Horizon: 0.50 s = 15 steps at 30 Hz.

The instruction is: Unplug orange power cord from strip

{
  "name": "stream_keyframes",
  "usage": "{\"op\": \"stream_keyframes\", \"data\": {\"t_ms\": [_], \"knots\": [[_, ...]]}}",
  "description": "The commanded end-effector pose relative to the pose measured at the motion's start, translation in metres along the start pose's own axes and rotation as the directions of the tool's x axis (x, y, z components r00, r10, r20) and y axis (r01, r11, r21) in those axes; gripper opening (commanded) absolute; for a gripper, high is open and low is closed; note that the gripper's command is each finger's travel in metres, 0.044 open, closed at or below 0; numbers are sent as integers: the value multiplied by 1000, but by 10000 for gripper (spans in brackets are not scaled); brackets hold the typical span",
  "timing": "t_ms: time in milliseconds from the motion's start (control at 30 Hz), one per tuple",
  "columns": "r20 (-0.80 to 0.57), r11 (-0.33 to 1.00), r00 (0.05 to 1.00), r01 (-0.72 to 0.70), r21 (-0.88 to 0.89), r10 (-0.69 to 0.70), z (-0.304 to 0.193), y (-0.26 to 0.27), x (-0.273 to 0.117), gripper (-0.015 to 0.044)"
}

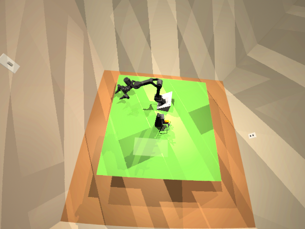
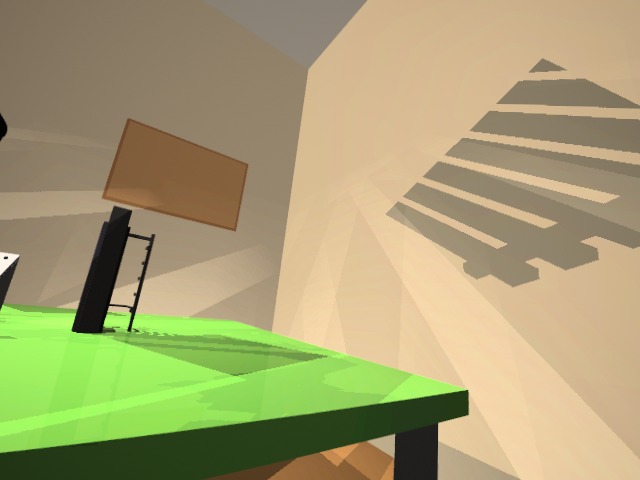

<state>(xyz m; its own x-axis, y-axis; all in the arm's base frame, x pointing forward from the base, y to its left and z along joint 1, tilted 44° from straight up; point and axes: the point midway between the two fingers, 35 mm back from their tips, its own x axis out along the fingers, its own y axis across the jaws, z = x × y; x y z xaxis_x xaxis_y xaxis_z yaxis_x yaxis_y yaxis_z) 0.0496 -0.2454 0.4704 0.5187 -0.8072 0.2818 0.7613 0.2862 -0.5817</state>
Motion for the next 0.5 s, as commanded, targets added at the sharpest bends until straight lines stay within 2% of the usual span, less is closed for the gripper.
{"op": "stream_keyframes", "data": {"t_ms": [0,267,467], "knots": [[0,1000,1000,-1,2,1,0,0,0,374],[7,990,995,-97,102,96,-7,26,29,164],[9,960,978,-206,189,208,-11,64,58,160]]}}
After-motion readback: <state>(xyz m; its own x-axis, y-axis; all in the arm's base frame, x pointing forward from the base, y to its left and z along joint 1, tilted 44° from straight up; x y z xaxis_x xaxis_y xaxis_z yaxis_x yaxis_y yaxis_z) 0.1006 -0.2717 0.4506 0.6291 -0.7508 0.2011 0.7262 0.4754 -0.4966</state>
